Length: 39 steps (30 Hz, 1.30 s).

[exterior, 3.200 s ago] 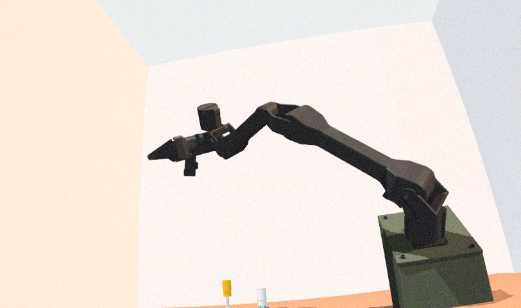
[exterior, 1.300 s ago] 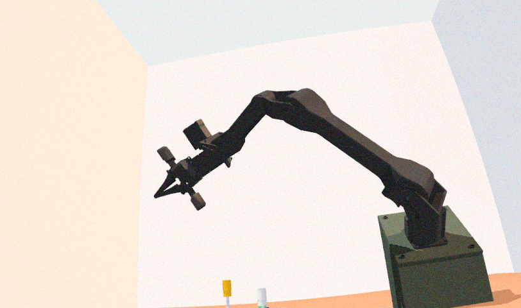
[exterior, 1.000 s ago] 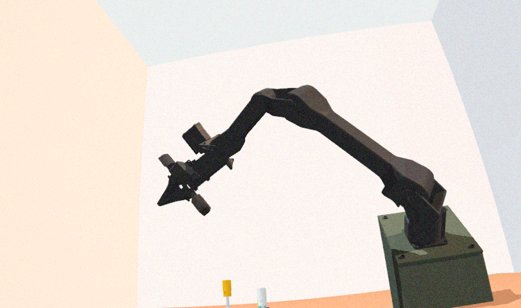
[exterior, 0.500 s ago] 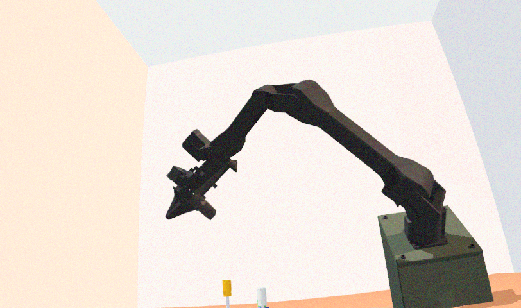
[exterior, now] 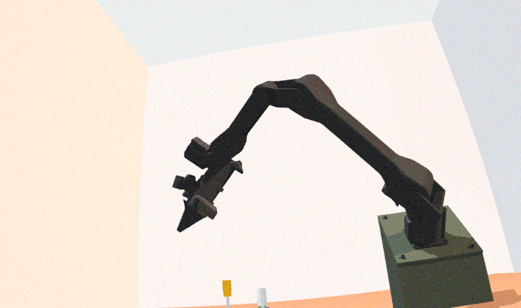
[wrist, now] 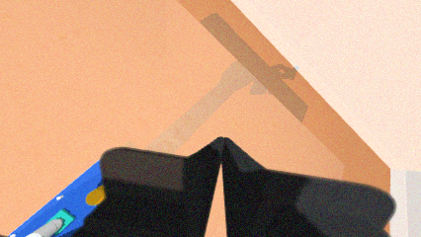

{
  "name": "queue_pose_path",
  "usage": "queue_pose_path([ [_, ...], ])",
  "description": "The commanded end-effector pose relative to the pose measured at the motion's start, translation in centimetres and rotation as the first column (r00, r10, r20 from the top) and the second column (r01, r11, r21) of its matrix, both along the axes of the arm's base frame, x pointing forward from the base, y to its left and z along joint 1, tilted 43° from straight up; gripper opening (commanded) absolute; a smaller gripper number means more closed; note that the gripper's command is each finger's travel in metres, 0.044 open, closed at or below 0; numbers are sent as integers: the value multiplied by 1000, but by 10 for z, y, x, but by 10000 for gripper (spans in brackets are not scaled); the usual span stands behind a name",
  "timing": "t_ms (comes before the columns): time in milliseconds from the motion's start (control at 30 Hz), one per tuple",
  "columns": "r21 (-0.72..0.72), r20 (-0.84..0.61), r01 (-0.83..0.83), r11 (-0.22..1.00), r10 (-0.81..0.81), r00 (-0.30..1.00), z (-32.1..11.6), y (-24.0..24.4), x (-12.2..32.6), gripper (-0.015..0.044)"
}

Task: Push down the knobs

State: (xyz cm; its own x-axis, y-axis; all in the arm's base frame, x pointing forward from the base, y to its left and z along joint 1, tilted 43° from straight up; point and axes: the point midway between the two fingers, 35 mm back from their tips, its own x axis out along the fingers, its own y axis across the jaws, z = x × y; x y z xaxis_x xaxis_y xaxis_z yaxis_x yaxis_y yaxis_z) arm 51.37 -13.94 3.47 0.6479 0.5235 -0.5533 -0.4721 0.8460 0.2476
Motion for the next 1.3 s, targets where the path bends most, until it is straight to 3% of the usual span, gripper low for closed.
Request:
queue_pose_path([
  [0,88,-135,72,993,-60,989,-5,11,-13,0],
  [633,253,-632,430,867,-189,751,-21,48,-64,0],
  [1267,87,-951,759,646,-173,257,-28,84,-123,0],
])
